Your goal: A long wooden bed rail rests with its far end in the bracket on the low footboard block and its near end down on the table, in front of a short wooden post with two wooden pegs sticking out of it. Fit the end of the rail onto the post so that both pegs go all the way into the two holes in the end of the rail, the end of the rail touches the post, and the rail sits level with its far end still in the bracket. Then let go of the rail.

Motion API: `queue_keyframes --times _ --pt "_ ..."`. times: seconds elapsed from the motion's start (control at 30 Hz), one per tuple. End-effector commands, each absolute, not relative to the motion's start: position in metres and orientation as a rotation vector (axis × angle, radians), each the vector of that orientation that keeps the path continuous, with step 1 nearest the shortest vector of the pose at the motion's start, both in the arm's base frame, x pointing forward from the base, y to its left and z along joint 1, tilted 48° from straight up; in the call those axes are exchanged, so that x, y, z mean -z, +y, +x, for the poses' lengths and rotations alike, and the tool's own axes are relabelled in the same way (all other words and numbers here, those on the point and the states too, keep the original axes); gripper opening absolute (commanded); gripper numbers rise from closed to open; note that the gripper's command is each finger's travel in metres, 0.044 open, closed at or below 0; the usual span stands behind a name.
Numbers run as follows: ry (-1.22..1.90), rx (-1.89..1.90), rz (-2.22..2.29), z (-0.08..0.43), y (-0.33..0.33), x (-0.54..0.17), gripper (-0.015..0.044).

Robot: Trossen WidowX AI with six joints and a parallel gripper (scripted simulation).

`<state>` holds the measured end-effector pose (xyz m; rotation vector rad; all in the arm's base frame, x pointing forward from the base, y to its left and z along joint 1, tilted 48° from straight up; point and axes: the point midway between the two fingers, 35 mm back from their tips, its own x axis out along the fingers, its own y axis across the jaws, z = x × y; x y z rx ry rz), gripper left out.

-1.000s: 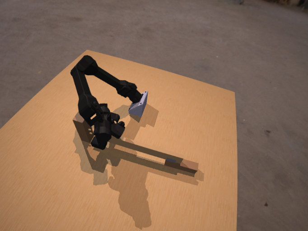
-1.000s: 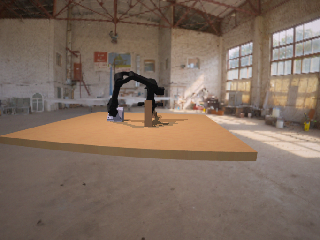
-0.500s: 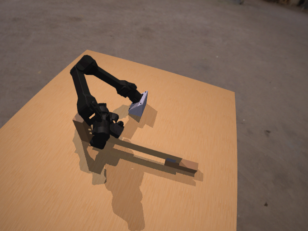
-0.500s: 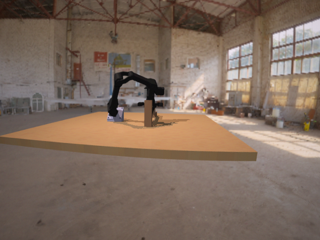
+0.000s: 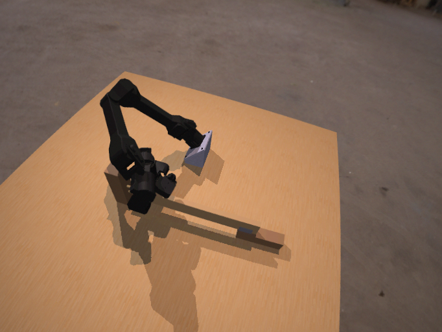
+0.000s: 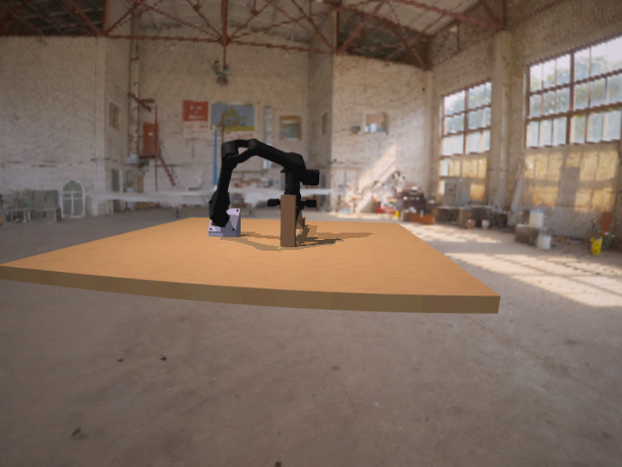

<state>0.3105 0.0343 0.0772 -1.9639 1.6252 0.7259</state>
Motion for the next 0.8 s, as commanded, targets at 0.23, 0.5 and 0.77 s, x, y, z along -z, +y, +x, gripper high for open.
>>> queue_keyframes --times 0.23,0.5,0.77 --pt "1.622 -0.729 -1.969 0.3107 0.032 -0.0812 0.0" --pt "1.622 -0.729 -1.969 0.3109 0.0303 -0.0831 0.0" --pt "1.622 -0.729 -1.969 0.3112 0.0287 -0.085 0.0"
